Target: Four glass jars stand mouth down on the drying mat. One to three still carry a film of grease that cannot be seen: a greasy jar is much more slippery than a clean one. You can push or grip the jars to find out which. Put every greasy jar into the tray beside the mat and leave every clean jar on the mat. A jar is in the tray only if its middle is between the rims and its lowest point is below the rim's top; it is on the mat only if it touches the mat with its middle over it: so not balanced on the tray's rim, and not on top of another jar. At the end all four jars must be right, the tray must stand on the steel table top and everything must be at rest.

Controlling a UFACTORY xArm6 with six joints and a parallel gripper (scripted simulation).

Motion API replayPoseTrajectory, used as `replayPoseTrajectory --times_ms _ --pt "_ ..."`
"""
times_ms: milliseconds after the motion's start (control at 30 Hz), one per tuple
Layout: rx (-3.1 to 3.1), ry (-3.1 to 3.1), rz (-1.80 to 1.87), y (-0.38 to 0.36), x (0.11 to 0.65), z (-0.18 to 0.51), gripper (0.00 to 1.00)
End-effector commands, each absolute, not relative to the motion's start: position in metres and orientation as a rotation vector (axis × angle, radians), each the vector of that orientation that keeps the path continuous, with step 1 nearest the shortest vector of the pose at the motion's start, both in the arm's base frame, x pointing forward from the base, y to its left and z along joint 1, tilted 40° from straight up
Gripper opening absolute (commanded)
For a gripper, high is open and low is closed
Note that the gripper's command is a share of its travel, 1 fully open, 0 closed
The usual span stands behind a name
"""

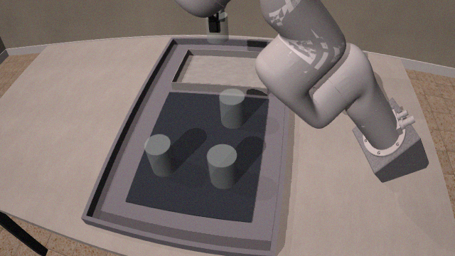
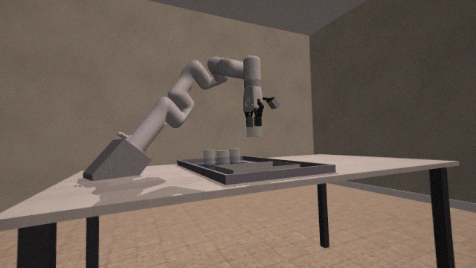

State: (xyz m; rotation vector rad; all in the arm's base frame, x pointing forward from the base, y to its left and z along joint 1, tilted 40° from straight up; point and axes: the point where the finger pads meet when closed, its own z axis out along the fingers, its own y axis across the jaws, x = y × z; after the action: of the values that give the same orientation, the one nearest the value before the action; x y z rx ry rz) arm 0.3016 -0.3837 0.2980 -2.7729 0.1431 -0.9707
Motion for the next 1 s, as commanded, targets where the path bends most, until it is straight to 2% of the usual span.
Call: replayPoseTrajectory --times_ms 0,967 --pt "-2.774 0.144 -0.973 -0.395 0.298 0.294 0.0" --pt "-2.774 0.144 -0.973 -0.393 0.326 0.255 0.0"
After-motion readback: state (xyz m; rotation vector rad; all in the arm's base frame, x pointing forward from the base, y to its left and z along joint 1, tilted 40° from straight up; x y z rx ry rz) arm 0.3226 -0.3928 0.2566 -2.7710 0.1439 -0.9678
